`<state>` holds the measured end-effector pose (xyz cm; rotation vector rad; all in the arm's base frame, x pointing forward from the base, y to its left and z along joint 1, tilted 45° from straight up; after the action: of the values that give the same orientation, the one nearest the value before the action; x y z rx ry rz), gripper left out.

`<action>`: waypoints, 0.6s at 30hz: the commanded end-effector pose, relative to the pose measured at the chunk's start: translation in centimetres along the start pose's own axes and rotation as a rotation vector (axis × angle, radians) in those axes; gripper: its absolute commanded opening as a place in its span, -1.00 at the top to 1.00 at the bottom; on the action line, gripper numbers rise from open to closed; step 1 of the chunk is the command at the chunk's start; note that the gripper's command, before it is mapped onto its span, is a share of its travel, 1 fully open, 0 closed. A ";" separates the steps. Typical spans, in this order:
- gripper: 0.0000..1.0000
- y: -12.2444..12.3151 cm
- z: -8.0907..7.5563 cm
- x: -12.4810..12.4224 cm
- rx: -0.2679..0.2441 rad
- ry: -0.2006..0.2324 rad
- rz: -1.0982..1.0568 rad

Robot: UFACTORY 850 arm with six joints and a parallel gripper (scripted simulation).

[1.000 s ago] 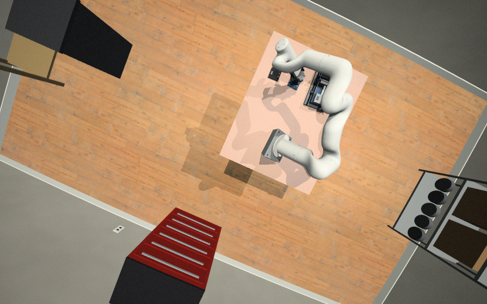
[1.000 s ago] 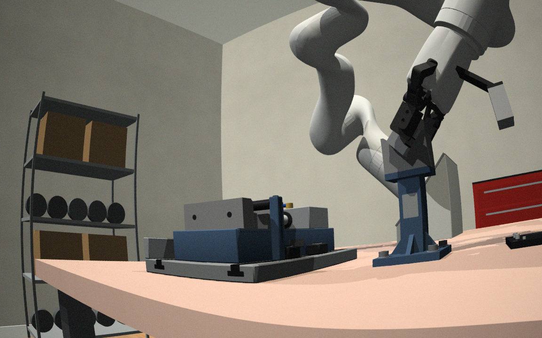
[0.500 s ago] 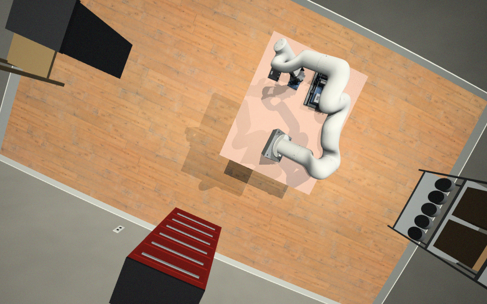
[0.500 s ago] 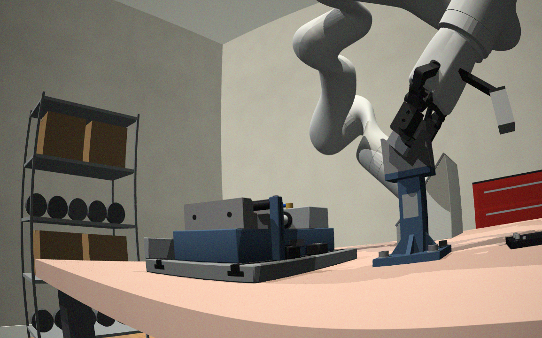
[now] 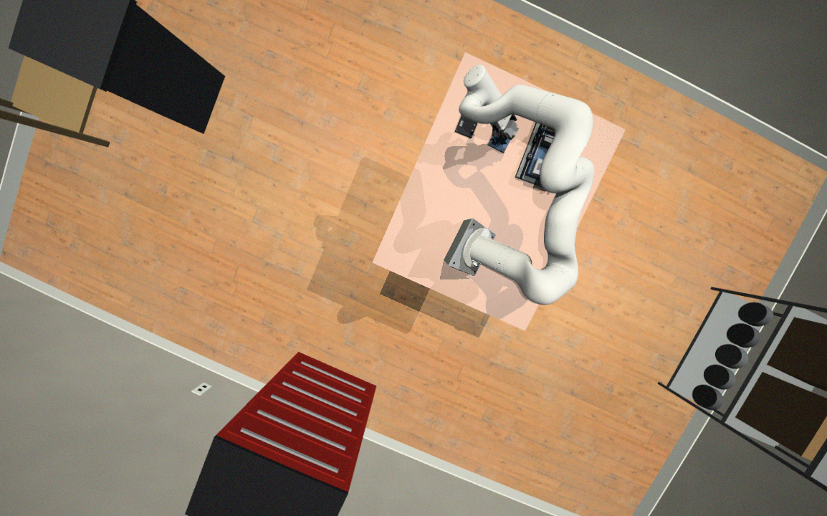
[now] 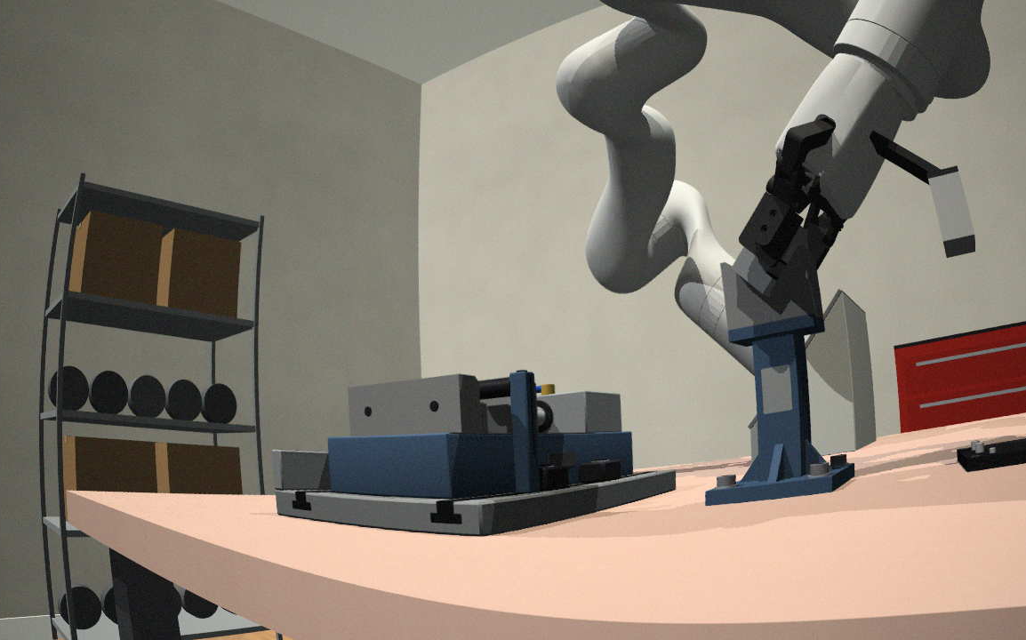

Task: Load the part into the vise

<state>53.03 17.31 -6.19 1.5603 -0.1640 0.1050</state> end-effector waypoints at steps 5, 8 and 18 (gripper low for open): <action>-0.78 0.0 -0.1 0.1 -0.001 0.001 0.002; -0.78 0.0 -0.1 0.1 -0.001 0.001 0.002; -0.78 0.0 -0.1 0.1 -0.001 0.001 0.002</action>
<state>53.03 17.31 -6.20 1.5586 -0.1639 0.1051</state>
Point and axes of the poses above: the point where the finger pads meet when closed, its own z axis out along the fingers, its own x axis across the jaws, y = z × x, the point moved 8 cm from there along -z, back along the fingers, and after that the axes turned 10 degrees about z, right-handed, at the moved point
